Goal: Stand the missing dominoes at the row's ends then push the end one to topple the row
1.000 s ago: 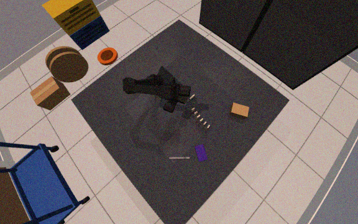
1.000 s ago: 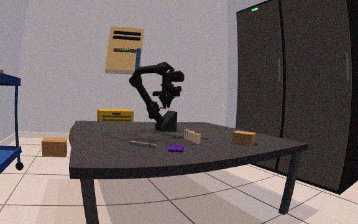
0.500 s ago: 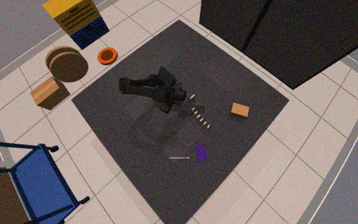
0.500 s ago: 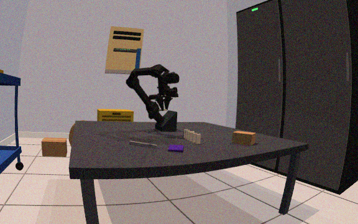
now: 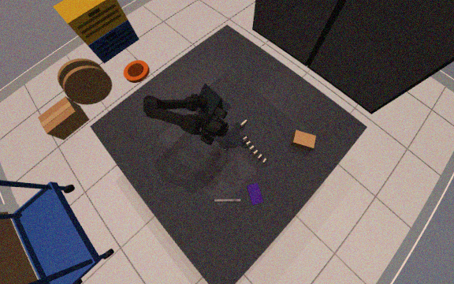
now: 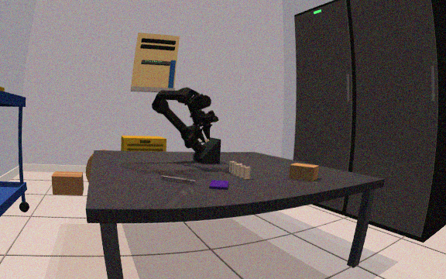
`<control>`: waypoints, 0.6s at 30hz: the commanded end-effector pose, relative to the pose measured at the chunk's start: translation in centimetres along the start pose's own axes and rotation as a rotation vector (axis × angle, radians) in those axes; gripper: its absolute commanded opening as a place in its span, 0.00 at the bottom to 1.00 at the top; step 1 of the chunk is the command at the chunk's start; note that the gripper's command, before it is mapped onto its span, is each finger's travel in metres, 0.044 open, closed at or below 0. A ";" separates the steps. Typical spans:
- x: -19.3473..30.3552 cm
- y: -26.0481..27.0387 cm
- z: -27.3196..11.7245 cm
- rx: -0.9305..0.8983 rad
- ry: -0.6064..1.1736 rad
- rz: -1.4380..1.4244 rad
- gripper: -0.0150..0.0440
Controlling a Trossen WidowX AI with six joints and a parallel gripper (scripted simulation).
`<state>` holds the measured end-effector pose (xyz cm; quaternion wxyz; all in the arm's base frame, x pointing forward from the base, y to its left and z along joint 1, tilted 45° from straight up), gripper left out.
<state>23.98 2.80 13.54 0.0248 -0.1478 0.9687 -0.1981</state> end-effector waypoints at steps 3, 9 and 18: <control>0.4 0.0 0.6 -0.081 -0.083 0.007 0.44; 0.4 -1.8 0.5 -0.078 -0.142 0.017 0.44; 0.7 -1.8 0.9 -0.136 -0.261 0.017 0.44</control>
Point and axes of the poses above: the point midway between the two fingers, 35 mm back from their tips, its own z axis out along the fingers, its own y axis across the jaws, x = y × z, the point moved 1 cm from there along -z, back along the fingers
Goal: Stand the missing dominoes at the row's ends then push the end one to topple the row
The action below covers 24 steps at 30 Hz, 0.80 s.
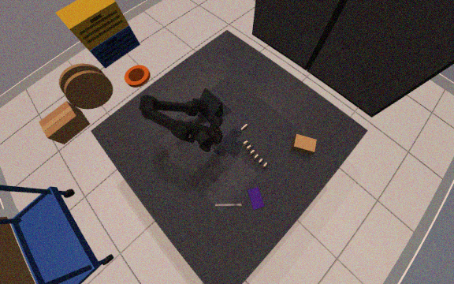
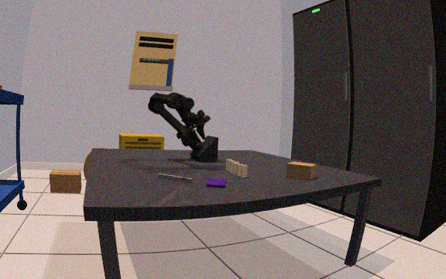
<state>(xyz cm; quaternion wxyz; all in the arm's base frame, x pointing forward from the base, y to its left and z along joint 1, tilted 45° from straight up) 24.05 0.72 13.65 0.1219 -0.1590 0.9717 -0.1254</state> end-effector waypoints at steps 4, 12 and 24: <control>0.3 0.1 0.3 -0.051 -0.119 -0.010 0.44; 0.5 0.1 0.5 -0.087 -0.275 -0.035 0.44; 0.6 0.2 0.4 -0.086 -0.520 -0.101 0.44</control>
Point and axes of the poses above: the point midway between the two fingers, 35 mm back from their tips, its own z axis out along the fingers, its own y axis across the jaws, x = y × z, the point moved 1 cm from there along -z, back along the fingers
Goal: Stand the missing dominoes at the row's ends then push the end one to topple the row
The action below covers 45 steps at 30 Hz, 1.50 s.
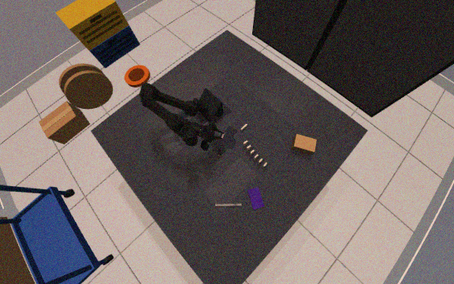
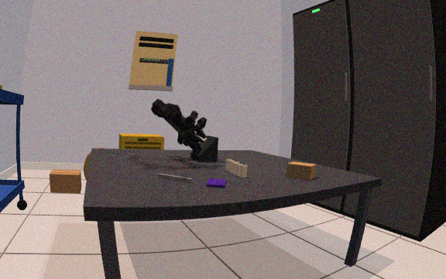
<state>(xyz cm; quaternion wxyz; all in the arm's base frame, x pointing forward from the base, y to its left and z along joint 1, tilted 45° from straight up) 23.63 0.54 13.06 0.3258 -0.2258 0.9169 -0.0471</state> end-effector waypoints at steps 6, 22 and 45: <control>0.0 0.1 -0.2 0.020 -0.184 -0.084 0.44; 0.2 0.3 -1.1 0.130 -0.483 -0.294 0.44; 0.6 0.7 -1.6 0.234 -0.635 -0.456 0.44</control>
Point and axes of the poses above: the point midway between the two fingers, 35 mm back from their tips, its own z axis out along the fingers, its own y axis across the jaws, x = y × z, the point moved 1 cm from there along -z, back along the fingers
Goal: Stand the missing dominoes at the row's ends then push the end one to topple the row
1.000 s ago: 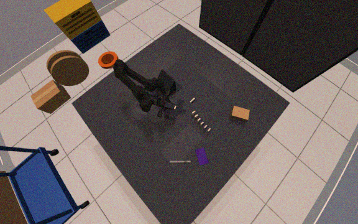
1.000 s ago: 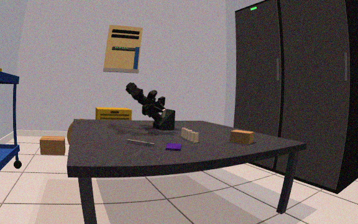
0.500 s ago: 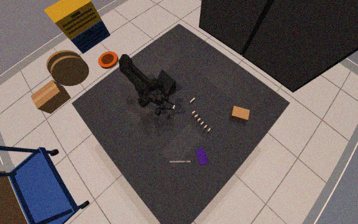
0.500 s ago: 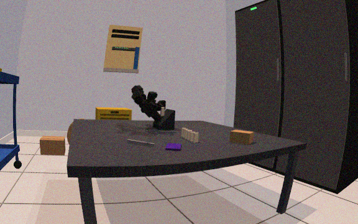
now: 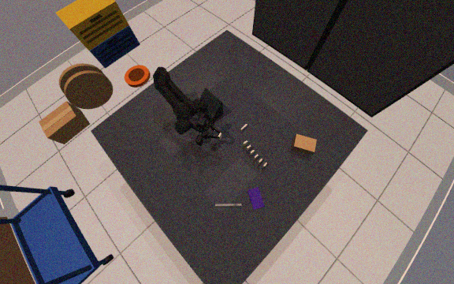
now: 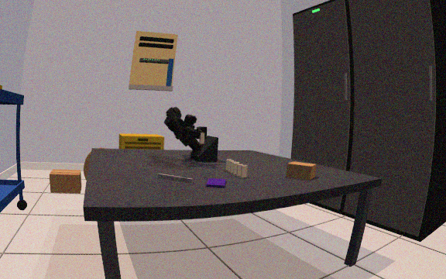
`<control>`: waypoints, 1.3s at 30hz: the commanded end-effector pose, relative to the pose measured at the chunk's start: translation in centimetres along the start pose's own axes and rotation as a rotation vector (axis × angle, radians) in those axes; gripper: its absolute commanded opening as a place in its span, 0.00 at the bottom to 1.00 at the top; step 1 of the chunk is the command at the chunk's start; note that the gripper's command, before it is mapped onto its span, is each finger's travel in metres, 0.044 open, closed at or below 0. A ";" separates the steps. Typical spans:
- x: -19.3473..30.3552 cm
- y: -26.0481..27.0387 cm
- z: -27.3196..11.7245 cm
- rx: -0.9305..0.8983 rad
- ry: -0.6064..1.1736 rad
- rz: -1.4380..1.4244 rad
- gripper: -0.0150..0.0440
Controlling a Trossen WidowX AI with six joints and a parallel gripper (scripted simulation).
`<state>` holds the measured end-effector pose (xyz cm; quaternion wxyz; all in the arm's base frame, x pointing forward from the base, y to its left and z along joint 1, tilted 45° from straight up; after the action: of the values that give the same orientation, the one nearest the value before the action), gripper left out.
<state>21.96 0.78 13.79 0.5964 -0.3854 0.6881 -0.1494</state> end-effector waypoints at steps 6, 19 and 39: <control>-0.1 0.0 0.0 0.000 -0.005 -0.006 0.44; 1.5 -0.5 0.8 -0.010 0.006 -0.012 0.44; 4.6 -0.9 1.5 -0.021 0.017 -0.016 0.44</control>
<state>23.70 -2.35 11.10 0.5855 -0.3938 0.6926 -0.1502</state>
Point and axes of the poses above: the point midway between the two fingers, 35 mm back from their tips, its own z axis out along the fingers, its own y axis across the jaws, x = y × z, the point moved 1 cm from there along -z, back along the fingers
